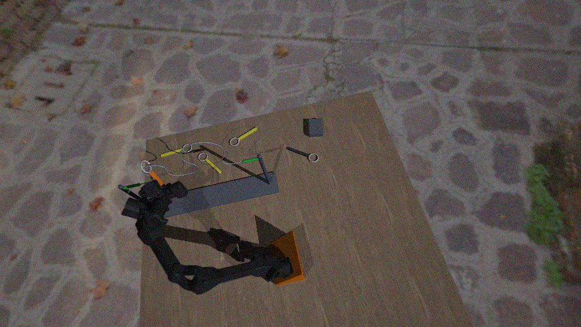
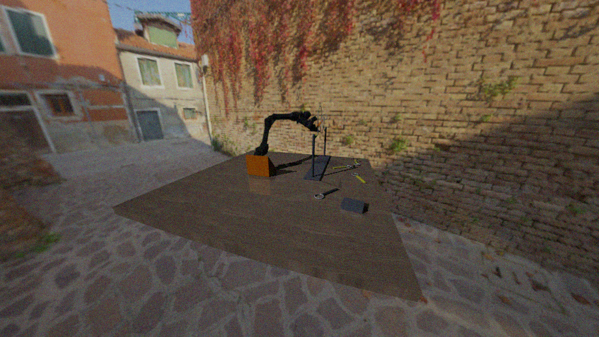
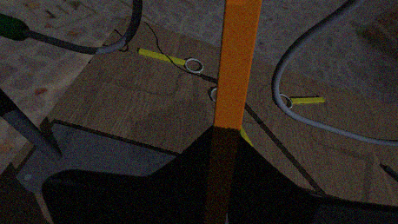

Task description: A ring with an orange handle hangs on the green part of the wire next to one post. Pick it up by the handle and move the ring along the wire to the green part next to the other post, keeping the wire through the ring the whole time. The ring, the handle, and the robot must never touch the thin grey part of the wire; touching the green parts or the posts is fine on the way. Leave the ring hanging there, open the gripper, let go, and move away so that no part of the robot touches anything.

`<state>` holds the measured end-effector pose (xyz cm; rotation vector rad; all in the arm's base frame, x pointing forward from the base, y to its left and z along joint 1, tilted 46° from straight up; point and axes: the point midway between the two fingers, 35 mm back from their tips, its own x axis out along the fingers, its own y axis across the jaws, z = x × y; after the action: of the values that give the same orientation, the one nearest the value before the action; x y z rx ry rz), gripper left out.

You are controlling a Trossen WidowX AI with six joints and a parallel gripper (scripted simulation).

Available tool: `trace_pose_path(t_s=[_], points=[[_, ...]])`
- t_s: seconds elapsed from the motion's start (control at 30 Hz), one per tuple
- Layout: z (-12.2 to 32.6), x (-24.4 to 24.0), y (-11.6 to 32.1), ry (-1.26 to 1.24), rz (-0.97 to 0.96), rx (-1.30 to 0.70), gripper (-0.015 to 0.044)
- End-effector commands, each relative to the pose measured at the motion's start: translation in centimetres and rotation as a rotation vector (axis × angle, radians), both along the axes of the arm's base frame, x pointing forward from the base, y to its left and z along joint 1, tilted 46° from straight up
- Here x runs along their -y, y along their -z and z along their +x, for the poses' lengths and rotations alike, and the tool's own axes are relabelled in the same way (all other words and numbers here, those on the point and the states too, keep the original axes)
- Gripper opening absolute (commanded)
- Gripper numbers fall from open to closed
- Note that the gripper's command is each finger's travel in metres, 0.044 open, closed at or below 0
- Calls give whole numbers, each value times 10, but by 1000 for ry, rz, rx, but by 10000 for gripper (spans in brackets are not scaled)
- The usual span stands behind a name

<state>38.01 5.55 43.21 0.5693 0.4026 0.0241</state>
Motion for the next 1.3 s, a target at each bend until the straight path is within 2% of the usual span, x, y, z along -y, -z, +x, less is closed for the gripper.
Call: trace_pose_path(t_s=[0.0,1.27], points=[[-1,-6,-3,-8,104,21,-150],[4,-32,-50,-35,965,224,-150]])
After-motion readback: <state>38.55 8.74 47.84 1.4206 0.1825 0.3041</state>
